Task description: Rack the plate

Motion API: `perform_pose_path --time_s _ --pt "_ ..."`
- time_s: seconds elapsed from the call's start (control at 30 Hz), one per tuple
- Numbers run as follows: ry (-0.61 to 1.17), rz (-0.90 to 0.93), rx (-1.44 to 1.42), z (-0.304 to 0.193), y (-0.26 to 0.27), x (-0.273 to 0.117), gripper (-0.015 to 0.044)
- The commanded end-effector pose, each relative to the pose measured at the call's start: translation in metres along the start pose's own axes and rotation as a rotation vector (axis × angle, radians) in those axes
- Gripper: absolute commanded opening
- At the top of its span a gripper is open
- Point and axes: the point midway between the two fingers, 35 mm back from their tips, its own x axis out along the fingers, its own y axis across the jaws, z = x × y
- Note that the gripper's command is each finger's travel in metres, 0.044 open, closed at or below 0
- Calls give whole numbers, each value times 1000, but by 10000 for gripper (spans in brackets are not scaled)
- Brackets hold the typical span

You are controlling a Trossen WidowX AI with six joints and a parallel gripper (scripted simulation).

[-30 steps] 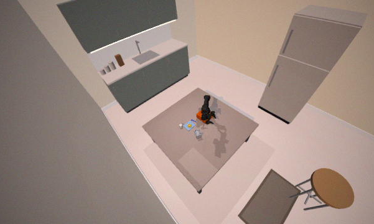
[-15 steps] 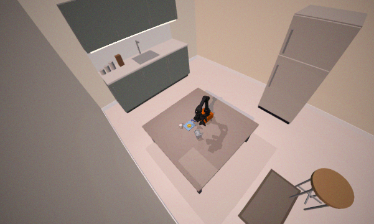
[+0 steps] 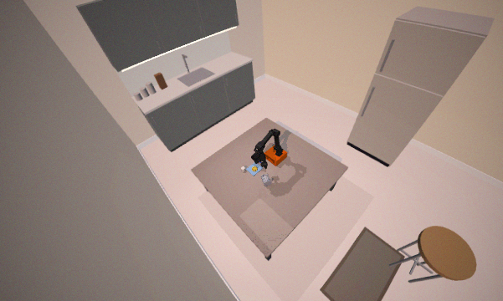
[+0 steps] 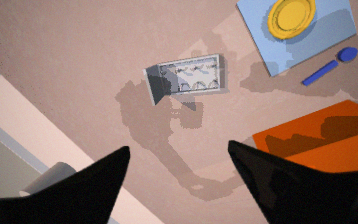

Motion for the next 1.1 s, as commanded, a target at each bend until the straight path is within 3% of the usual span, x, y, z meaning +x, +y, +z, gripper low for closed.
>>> perform_pose_path --time_s 0.0,0.57,0.8,0.87,1.07 --pt "-54 -50 -110 25 -21 -2 400" --pt "-116 -353 -574 106 -132 -22 400" --pt "-112 -366 -591 108 -137 -23 400" --pt "-112 -366 -591 112 -139 -13 400" --pt "-111 -366 -591 125 -166 74 400"
